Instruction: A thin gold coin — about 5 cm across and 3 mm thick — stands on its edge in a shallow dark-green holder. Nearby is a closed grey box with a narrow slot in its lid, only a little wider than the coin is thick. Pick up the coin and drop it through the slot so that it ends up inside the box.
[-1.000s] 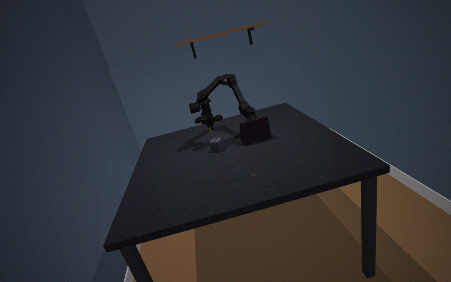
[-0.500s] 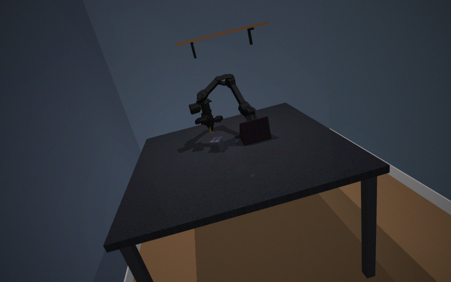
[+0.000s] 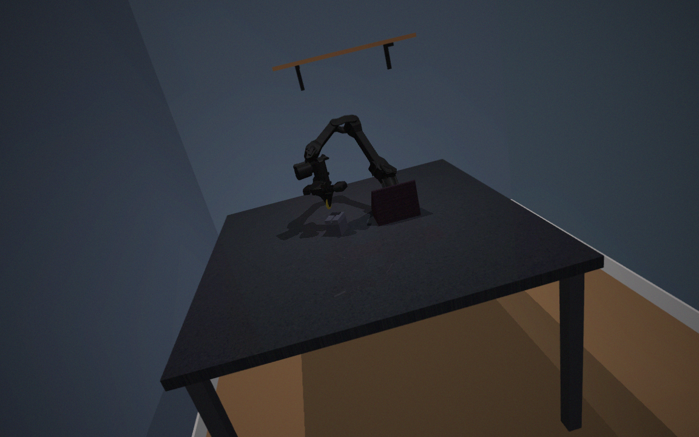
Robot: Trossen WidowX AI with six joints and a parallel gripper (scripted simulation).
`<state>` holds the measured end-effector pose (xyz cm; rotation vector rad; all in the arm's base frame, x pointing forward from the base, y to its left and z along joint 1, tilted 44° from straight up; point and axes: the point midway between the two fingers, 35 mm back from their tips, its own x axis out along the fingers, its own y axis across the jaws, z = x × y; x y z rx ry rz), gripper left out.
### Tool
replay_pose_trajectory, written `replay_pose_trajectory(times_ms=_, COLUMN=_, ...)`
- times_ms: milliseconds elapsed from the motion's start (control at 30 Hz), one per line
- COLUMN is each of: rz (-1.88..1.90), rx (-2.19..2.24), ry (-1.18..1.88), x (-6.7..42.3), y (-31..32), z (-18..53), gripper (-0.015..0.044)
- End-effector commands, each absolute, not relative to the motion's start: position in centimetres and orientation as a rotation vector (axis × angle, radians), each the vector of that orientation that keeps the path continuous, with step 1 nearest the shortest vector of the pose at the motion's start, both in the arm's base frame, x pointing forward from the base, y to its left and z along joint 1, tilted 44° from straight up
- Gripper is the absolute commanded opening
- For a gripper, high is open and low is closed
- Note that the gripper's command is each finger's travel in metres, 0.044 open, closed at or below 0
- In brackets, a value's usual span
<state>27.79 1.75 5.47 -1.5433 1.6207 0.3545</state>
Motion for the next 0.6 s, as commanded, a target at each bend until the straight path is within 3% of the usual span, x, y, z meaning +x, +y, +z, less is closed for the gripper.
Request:
replay_pose_trajectory(times_ms=0, rz=0.356, rx=-1.541, ry=1.623, x=27.4, y=2.6, z=4.4, gripper=0.0000)
replay_pose_trajectory(times_ms=567, rz=0.352, rx=-1.546, ry=1.624, x=26.6, y=4.4, z=2.7, gripper=0.0000)
